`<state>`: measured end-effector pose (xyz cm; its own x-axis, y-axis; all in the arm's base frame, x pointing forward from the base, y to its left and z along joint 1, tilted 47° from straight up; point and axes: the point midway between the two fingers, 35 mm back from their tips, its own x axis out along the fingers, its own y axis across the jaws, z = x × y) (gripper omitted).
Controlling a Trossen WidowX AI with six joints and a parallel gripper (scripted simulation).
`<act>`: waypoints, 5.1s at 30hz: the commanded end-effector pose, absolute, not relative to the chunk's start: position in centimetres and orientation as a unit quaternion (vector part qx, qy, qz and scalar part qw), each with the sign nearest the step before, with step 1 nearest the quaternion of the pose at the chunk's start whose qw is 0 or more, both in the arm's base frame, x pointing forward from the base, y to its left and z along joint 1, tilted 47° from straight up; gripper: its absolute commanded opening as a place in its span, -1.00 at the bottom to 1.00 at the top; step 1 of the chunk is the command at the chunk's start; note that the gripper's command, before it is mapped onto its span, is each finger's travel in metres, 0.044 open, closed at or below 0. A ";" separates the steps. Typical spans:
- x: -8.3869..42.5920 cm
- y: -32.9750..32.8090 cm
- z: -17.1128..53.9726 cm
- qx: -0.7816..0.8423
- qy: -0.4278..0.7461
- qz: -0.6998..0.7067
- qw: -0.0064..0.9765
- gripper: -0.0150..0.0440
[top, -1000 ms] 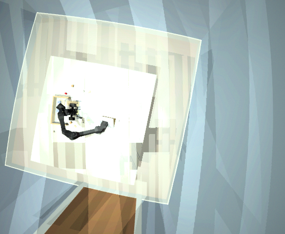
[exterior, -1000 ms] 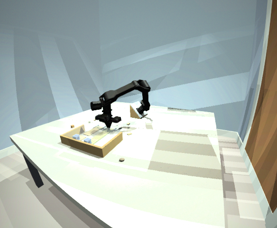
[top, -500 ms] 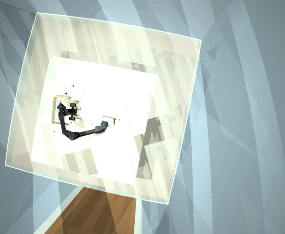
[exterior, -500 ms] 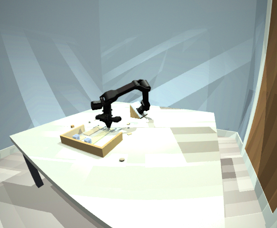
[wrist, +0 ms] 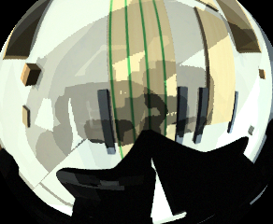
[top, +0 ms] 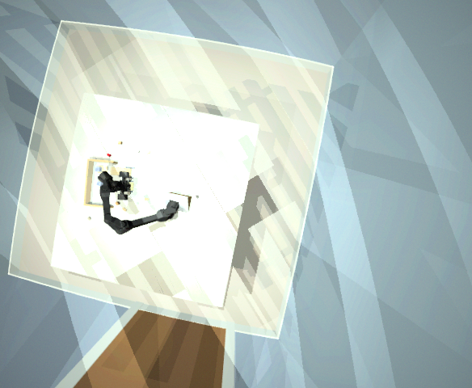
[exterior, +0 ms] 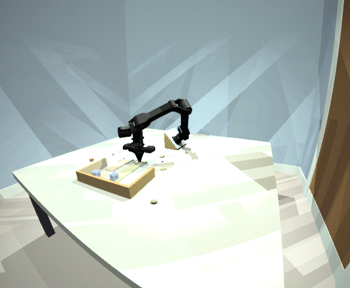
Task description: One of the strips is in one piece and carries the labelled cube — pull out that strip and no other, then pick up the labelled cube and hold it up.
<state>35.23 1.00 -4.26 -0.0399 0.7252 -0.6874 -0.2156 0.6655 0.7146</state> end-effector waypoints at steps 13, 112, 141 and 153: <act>32.3 0.8 -4.8 0.200 0.635 0.356 0.656 -0.49; 20.3 -3.4 -4.7 0.200 0.634 0.351 0.659 -0.49; 29.3 -3.9 -1.6 0.248 0.661 0.306 0.639 1.00; 33.9 -3.3 -0.4 0.248 0.660 0.307 0.639 1.00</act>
